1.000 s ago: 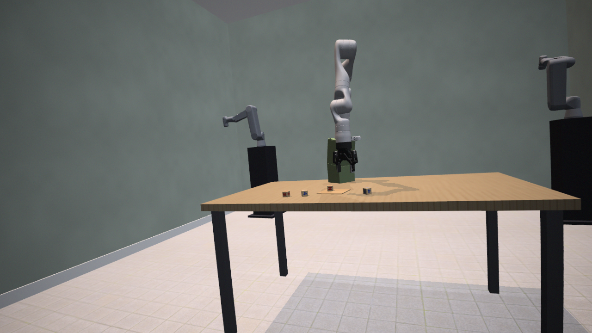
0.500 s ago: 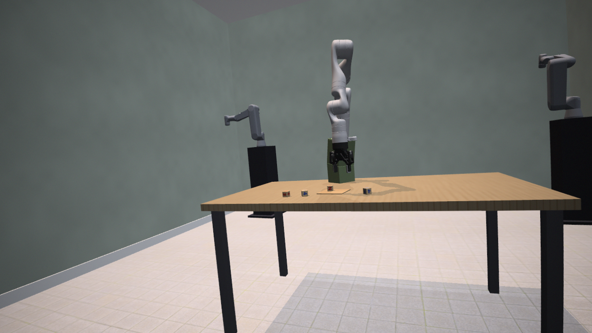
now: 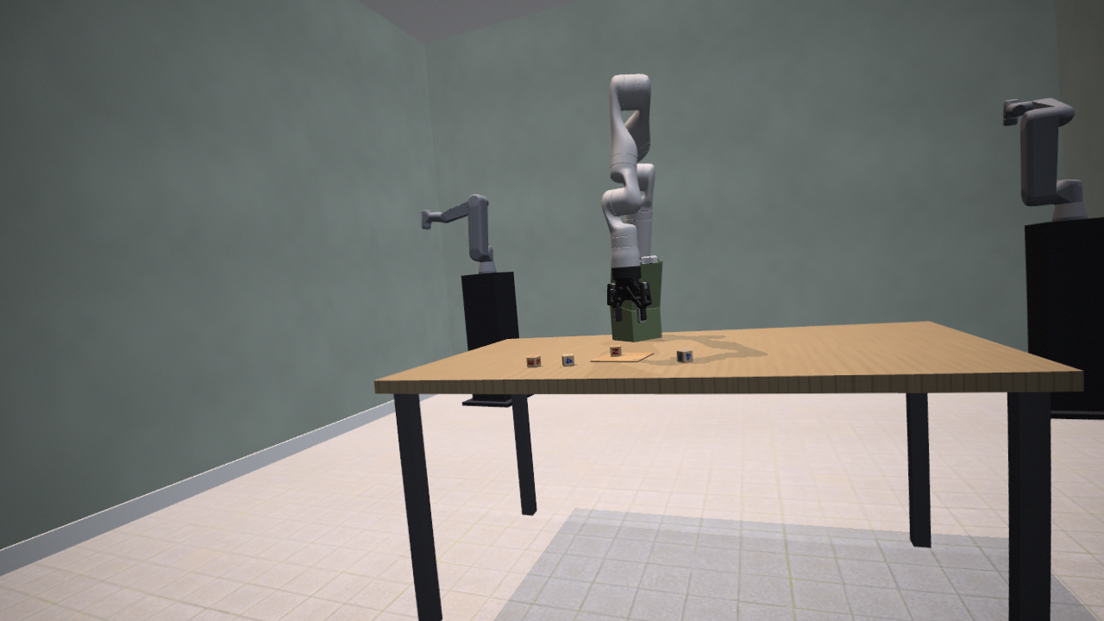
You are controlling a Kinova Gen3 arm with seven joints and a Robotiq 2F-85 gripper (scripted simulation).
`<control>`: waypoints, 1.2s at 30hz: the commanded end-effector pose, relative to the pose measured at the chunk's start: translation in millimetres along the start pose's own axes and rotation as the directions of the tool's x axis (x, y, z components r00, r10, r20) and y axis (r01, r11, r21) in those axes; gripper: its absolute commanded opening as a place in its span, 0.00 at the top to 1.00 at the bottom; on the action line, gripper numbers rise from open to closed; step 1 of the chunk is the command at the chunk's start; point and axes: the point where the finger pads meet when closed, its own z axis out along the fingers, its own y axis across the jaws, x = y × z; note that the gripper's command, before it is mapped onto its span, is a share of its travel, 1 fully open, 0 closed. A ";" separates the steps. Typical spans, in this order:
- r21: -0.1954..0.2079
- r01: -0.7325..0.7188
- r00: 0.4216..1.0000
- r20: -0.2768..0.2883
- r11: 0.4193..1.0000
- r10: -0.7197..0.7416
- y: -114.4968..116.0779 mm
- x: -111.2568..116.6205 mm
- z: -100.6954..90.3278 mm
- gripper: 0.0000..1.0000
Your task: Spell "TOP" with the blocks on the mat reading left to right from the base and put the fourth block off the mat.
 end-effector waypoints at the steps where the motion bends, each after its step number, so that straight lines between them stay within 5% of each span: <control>1: -0.001 -0.010 1.000 0.002 1.000 0.010 -3.9 -3.7 -1.4 0.00; 25: -0.001 -0.011 1.000 0.001 1.000 0.011 -34.5 -8.3 -1.7 0.00; 26: -0.001 -0.010 1.000 0.001 1.000 0.010 -49.0 -9.7 -2.3 0.00; 35: -0.001 -0.010 1.000 0.001 1.000 0.010 -49.0 -9.7 -2.3 0.00; 36: -0.002 -0.009 1.000 0.001 1.000 0.009 -62.6 -10.4 -3.0 0.00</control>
